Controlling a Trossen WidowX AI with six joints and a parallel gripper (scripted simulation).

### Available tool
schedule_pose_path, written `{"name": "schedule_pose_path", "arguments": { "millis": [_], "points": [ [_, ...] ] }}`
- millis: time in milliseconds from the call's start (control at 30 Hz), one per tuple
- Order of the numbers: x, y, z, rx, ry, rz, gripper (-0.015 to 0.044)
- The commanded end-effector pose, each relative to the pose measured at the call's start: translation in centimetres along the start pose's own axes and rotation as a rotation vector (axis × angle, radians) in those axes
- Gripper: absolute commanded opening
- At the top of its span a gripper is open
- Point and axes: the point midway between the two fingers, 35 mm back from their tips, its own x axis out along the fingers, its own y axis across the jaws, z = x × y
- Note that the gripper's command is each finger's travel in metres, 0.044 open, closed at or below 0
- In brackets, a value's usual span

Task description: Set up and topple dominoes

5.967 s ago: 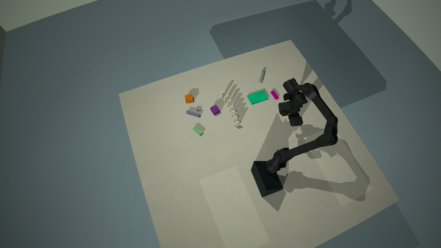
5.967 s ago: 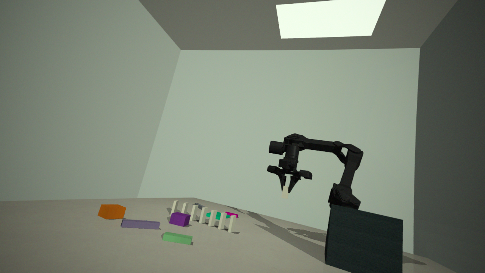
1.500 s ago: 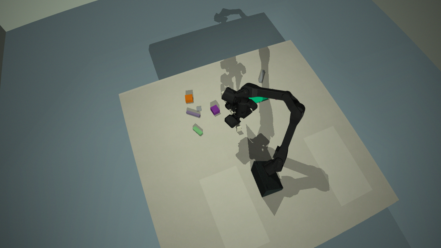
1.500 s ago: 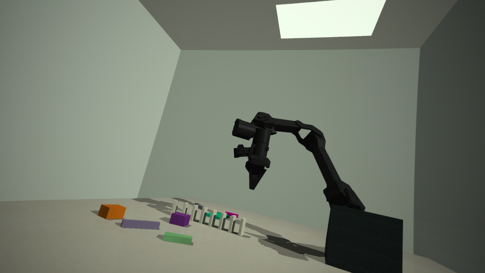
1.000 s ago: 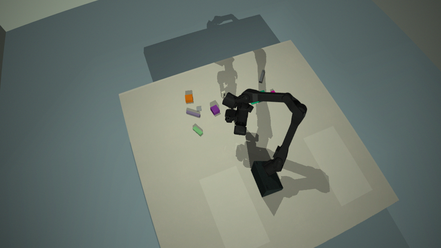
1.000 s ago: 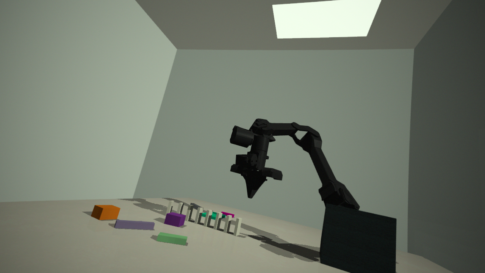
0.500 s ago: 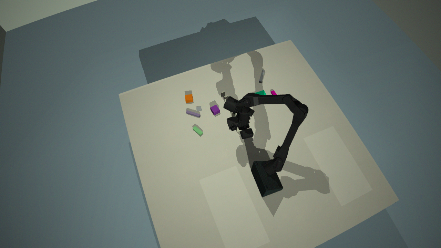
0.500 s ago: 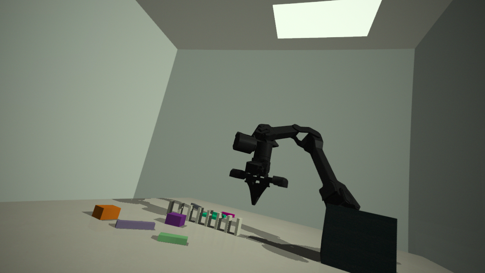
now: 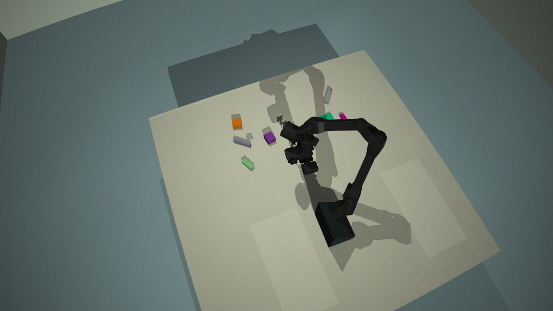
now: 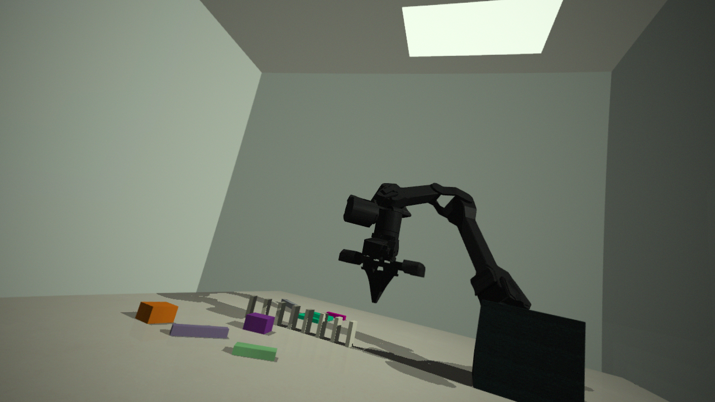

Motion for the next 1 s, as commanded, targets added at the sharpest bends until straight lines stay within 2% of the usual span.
{"name": "schedule_pose_path", "arguments": {
  "millis": [0,767,967],
  "points": [
    [0.1,0.0,-0.1,-0.004,0.004,-0.003,0.0],
    [0.3,0.0,0.0,-0.004,0.004,-0.003,0.0],
    [7.9,-0.1,-0.1,-0.004,0.007,-0.004,0.0]
  ]
}}
